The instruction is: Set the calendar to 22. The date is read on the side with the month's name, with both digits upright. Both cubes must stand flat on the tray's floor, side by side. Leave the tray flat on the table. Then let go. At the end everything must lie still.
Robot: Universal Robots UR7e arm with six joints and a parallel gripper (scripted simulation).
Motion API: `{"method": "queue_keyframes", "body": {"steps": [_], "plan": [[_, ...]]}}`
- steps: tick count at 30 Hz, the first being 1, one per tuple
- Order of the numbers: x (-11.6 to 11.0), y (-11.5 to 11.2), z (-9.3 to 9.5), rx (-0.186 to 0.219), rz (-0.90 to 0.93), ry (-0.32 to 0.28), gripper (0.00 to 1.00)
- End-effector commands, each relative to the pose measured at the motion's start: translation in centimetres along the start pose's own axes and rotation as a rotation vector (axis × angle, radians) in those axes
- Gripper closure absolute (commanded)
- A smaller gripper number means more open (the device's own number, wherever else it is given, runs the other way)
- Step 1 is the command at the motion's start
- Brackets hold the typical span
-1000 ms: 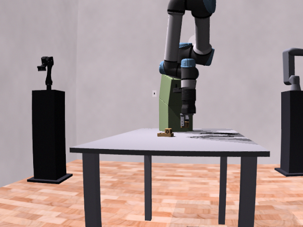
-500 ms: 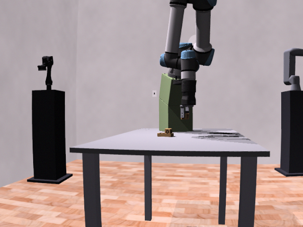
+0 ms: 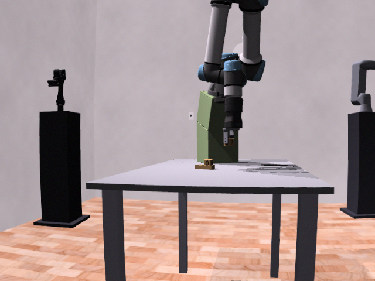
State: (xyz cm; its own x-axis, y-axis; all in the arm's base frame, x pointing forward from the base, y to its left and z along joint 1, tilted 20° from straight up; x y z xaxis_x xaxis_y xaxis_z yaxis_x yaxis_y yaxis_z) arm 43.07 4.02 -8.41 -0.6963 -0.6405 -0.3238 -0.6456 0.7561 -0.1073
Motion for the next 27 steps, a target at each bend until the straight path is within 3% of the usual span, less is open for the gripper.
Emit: {"method": "queue_keyframes", "body": {"steps": [1, 14, 27], "plan": [[-0.02, -0.02, -0.03, 0.001, 0.0, -0.001, 0.4], [0.06, 0.05, -0.03, 0.001, 0.038, -0.001, 0.4], [0.38, 0.39, -0.02, 0.001, 0.225, 0.0, 0.4]]}}
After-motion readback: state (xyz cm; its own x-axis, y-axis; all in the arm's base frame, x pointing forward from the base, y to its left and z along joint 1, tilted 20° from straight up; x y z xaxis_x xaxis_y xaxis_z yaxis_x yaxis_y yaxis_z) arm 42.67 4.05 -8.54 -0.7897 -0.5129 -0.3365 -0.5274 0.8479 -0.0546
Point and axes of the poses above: the point where the finger pads meet when closed, its own z axis out along the fingers, its own y axis across the jaws, x = y × z, the point moved 2 cm from there along -z, back along the fingers, and after that the axes turned 7 degrees about z, right-handed, at the moved point
